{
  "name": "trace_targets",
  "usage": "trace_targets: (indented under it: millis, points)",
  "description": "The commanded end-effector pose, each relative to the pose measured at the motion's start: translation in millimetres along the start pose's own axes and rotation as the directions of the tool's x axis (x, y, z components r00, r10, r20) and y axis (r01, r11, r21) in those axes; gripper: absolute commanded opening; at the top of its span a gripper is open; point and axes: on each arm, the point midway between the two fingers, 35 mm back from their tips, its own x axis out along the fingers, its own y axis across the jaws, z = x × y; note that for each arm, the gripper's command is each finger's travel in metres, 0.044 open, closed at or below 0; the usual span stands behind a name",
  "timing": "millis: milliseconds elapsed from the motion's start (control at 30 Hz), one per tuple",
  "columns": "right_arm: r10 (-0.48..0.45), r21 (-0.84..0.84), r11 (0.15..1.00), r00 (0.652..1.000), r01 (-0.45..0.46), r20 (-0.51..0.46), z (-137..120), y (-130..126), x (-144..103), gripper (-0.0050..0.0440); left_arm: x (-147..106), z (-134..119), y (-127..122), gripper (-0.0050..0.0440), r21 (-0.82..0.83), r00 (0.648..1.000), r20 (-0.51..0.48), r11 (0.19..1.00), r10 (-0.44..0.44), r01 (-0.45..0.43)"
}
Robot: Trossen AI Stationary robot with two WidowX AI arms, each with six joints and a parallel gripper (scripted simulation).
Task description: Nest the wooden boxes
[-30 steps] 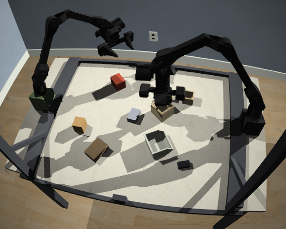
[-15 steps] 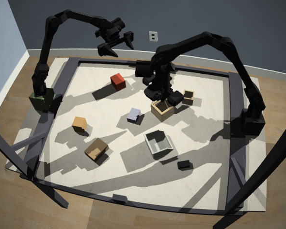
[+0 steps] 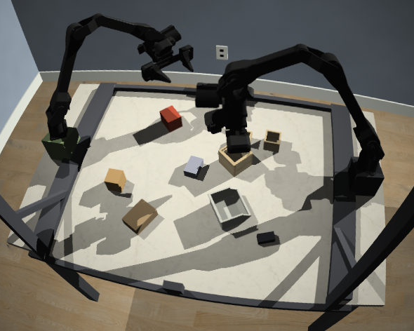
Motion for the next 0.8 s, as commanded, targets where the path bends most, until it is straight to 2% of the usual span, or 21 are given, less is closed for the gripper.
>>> trace_targets:
  millis: [0,233,300,400,767]
  points:
    - [-0.018,0.225,0.974,0.999,0.007,0.044,6,-5,-26,-0.005,-3,8,4,0.04,0.027,1.0,0.002,1.0,0.009,-0.009]
    - [-0.02,0.534,0.846,0.999,-0.007,0.046,5,-4,-35,-0.005,-3,8,4,0.04,0.027,1.0,0.002,1.0,0.009,-0.009]
    - [-0.02,0.534,0.846,0.999,-0.007,0.046,5,-4,-35,-0.005,-3,8,4,0.04,0.027,1.0,0.002,1.0,0.009,-0.009]
    - [-0.02,0.648,0.761,0.999,-0.012,0.043,4,-4,-36,-0.005,-3,8,4,0.04,0.027,1.0,0.002,1.0,0.009,-0.009]
    - [-0.016,0.663,0.748,0.999,-0.014,0.039,1,-5,-36,-0.005,1,7,2,0.04,0.005,1.0,-0.011,1.0,0.0,0.0]
